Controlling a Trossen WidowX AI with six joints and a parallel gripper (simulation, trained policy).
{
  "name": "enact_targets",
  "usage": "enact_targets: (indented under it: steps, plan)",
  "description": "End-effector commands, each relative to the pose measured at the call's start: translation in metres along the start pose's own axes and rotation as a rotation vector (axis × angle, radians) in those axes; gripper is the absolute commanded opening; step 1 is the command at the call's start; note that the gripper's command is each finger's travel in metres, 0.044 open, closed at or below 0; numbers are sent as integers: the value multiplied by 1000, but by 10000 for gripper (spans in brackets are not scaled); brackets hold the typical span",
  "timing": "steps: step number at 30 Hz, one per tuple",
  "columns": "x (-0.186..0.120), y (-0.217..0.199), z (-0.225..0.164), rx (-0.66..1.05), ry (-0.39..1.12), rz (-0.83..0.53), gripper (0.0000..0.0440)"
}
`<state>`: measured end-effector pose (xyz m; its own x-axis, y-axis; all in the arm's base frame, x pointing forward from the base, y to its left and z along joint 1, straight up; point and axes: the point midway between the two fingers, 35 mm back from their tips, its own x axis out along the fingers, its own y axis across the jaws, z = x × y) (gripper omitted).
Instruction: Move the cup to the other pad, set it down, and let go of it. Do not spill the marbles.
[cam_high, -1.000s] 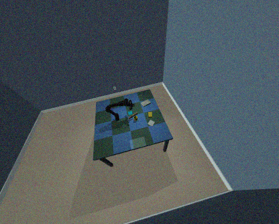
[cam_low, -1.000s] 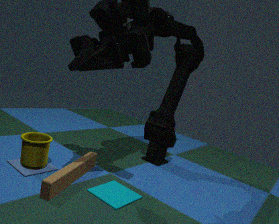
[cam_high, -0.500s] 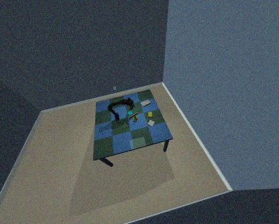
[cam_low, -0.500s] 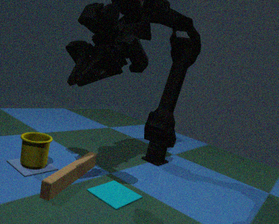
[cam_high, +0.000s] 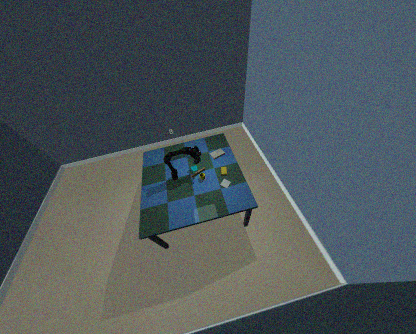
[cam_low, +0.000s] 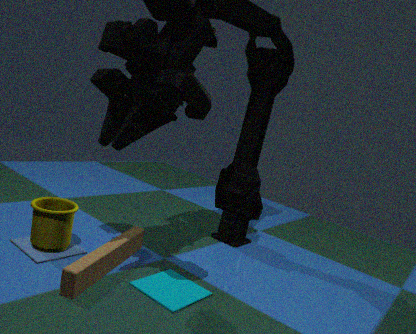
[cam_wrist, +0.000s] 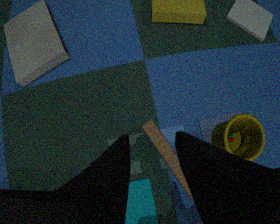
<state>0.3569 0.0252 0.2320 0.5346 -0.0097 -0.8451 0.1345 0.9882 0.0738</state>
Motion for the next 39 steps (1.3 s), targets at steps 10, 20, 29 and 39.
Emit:
enact_targets:
  steps: [10,20,29,39]
  plan:
    - [10,-15,-7,-43,168,-61,137]
    - [23,-36,-15,-93,311,-102,133]
    - [36,-58,-25,-136,428,-126,137]
    - [55,-82,-35,-171,509,-141,145]
